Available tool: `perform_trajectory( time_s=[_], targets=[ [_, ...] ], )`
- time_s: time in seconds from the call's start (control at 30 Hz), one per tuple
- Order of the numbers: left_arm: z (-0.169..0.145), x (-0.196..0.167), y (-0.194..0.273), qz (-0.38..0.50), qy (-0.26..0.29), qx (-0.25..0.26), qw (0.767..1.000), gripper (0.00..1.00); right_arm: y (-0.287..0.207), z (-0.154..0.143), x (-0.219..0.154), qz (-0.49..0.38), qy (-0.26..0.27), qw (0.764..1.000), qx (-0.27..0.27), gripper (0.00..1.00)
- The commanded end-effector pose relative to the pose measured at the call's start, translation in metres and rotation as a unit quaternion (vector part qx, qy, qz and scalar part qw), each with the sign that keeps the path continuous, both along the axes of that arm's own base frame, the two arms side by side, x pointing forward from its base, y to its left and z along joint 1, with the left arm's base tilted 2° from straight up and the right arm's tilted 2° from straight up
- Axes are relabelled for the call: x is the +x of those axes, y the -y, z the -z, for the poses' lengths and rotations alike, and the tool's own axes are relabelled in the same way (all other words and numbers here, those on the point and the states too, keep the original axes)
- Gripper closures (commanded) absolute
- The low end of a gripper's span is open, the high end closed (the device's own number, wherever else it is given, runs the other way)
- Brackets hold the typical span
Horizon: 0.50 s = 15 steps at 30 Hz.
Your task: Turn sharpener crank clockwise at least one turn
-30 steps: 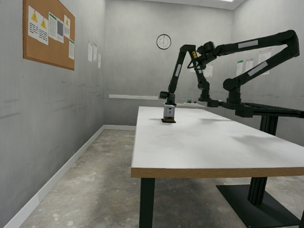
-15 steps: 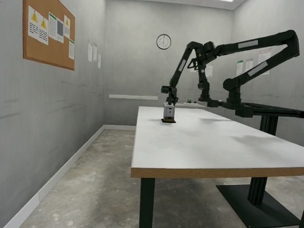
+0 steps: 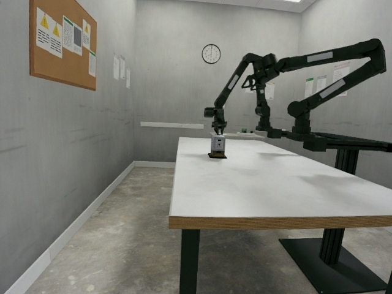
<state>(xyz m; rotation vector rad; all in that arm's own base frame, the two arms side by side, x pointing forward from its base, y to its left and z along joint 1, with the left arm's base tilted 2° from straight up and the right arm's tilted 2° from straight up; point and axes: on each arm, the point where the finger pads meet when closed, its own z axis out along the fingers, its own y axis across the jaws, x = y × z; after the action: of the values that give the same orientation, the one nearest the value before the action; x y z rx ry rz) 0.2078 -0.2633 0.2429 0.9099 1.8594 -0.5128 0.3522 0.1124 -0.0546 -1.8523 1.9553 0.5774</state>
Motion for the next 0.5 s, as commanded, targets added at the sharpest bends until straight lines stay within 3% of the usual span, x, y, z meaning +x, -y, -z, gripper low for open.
perform_trajectory(
  time_s=[0.0, 0.27, 0.47],
  targets=[
    [-0.022, 0.005, 0.004, -0.004, 0.008, -0.02, 1.0, 0.0, 0.005, -0.03, 0.045, 0.003, 0.037, 0.999, 0.011, 0.84],
    [-0.022, 0.005, 0.004, -0.004, 0.008, -0.02, 1.0, 0.0, 0.007, -0.032, 0.072, 0.004, 0.041, 0.999, 0.009, 0.84],
    [-0.022, 0.005, 0.004, -0.004, 0.008, -0.02, 1.0, 0.0, 0.009, -0.015, 0.097, 0.003, 0.037, 0.999, 0.009, 0.84]
  ],
)
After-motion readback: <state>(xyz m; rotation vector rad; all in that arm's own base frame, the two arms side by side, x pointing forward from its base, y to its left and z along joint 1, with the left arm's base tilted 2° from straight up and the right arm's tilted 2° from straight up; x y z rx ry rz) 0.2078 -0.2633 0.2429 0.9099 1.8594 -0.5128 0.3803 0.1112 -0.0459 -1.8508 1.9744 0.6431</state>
